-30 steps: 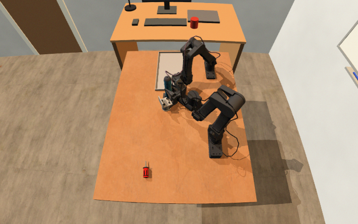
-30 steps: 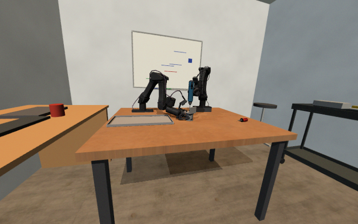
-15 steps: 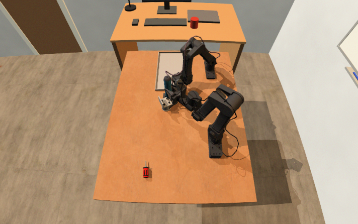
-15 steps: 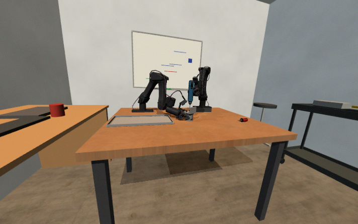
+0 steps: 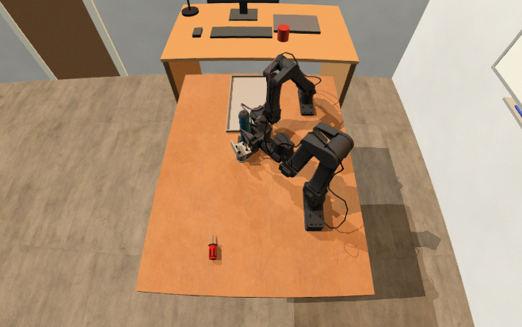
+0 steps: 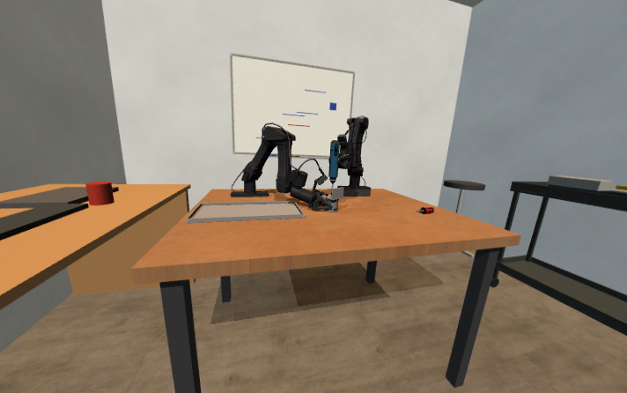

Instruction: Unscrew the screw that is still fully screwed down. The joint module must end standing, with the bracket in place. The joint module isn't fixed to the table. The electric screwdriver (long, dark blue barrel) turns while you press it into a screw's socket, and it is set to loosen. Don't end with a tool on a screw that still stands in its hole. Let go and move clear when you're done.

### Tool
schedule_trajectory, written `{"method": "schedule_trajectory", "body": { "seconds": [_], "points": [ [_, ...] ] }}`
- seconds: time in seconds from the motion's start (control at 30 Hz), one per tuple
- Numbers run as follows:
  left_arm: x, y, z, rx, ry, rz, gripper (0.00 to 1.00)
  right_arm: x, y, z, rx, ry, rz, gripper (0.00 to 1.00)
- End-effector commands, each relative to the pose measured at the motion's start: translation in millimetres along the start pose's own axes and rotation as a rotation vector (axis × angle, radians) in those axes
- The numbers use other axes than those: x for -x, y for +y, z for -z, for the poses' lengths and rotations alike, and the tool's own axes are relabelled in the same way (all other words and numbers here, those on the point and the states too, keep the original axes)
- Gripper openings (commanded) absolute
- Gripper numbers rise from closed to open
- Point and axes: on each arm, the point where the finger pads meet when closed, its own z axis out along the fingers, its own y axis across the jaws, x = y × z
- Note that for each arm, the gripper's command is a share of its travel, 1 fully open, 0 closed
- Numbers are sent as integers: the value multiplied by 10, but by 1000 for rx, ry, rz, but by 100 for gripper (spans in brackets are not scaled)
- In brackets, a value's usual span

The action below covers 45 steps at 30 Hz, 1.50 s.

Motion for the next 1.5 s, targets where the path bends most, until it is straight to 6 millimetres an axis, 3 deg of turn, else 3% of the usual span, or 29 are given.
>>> {"method": "schedule_trajectory", "body": {
  "seconds": [0.0, 0.53, 0.7, 0.93, 1.47],
  "points": [
    [108, 20, 31, 2, -52, 7, 42, -159, 64, 23, 16, 44, -21, 59],
    [90, 22, 16, 2, -63, 8, 42, -159, 64, 23, 16, 44, -21, 59],
    [159, 21, 26, 2, -82, 8, 42, -159, 64, 23, 16, 44, -21, 59],
    [399, 20, -34, 2, -141, 8, 42, -159, 64, 23, 16, 44, -21, 59],
    [489, 19, -33, 2, -153, 8, 42, -159, 64, 23, 17, 44, -21, 59]
  ]
}}
